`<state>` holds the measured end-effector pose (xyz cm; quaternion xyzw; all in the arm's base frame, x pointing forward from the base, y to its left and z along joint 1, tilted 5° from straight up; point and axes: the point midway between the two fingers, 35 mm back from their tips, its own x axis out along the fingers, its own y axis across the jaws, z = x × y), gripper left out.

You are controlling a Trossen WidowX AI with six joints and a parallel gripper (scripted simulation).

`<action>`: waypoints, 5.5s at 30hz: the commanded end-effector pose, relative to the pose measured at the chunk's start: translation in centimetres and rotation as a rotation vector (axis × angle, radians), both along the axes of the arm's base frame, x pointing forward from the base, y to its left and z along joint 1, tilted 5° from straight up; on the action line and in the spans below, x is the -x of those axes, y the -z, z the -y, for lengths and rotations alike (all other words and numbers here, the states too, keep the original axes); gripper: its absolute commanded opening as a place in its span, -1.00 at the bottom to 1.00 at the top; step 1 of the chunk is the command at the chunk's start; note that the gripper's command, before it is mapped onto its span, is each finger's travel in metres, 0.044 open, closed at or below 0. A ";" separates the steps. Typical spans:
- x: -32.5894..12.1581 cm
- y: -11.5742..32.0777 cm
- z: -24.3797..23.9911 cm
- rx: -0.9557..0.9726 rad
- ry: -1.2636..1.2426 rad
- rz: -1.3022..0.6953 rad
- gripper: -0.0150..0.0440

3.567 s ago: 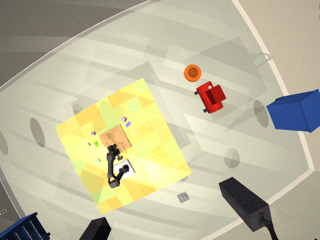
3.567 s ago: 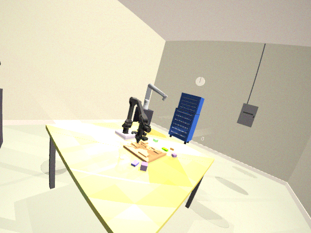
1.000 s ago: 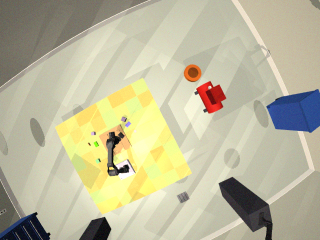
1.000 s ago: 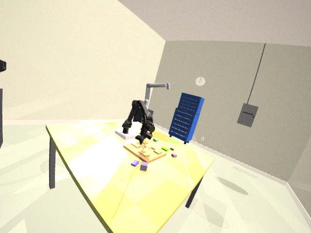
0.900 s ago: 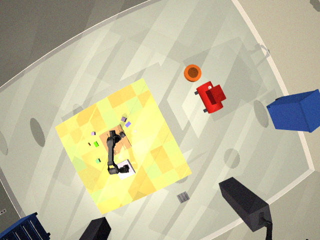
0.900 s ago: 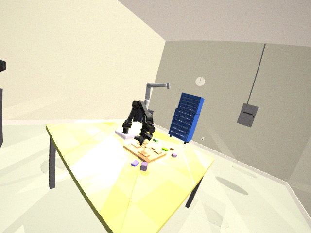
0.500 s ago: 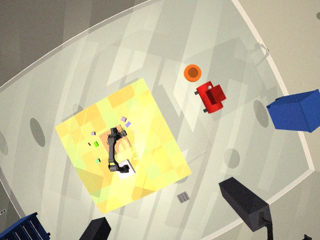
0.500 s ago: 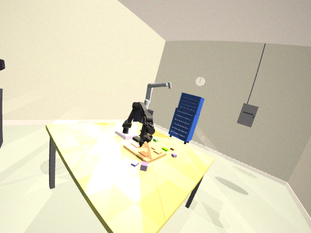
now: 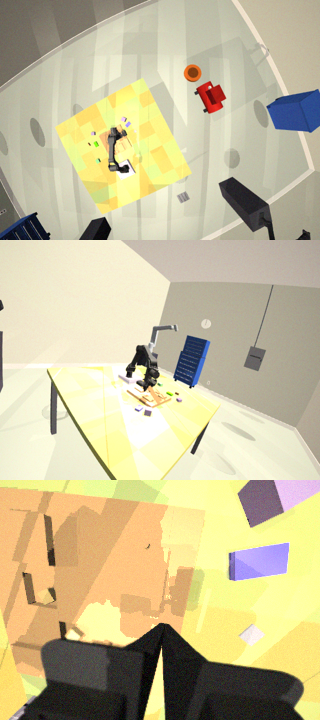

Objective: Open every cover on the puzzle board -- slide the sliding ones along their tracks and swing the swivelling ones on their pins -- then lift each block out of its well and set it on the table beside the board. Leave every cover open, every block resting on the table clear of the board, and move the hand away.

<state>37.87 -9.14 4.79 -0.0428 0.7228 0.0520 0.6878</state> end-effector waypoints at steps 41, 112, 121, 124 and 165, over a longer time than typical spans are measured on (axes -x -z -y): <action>0.2 3.8 0.1 0.004 0.005 -0.002 -0.49; 1.5 5.8 -5.2 -0.001 0.005 -0.003 -0.49; 1.4 5.7 -6.2 -0.002 0.005 -0.003 -0.49; 1.4 5.7 -6.4 -0.002 0.005 -0.003 -0.49; -0.8 5.8 -10.2 -0.005 0.005 -0.002 -0.49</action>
